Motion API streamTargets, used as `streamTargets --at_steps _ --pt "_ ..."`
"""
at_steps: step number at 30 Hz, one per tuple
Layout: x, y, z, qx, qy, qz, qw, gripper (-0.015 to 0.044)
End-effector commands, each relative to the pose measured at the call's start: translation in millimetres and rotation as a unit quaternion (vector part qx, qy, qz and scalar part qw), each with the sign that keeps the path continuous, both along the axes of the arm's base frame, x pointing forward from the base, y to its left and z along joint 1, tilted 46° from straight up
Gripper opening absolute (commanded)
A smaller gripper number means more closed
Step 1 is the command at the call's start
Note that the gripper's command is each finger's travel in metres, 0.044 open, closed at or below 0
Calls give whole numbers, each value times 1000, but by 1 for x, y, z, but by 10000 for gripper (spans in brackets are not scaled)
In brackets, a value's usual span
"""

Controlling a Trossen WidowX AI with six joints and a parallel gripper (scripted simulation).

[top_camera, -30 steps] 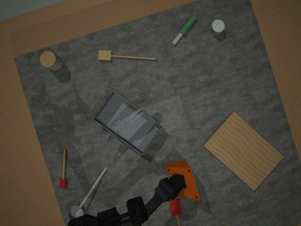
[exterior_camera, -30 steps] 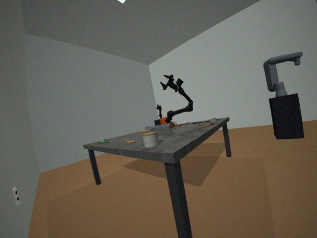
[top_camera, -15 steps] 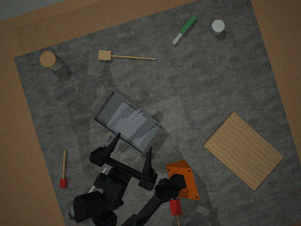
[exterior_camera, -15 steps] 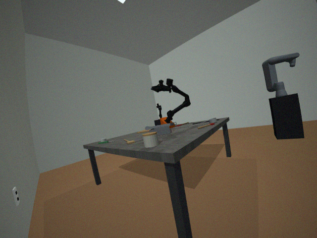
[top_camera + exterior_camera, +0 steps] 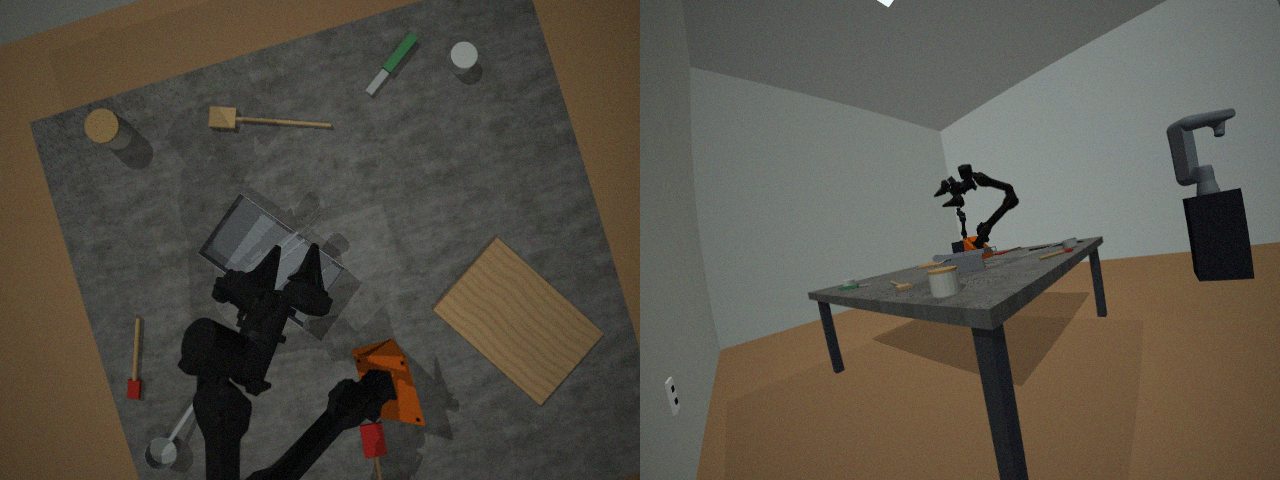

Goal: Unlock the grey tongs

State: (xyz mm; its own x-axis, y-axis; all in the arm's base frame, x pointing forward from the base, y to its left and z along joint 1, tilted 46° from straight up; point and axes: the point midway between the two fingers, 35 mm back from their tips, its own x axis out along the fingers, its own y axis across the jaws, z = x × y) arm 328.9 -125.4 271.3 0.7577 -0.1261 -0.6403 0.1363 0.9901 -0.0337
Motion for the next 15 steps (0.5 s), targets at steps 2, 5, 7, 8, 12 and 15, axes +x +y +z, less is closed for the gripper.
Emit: streamTargets --at_steps 2,5,7,8,12,15 --pt "21 62 -56 -89 92 326 937 440" --pt "23 80 -70 -106 97 410 901 440" --pt "23 92 -78 -113 96 463 874 440" --pt "23 98 -83 -117 95 492 858 440" --pt "21 122 -98 -131 77 598 787 440" --pt "19 140 -108 -137 54 667 730 440"
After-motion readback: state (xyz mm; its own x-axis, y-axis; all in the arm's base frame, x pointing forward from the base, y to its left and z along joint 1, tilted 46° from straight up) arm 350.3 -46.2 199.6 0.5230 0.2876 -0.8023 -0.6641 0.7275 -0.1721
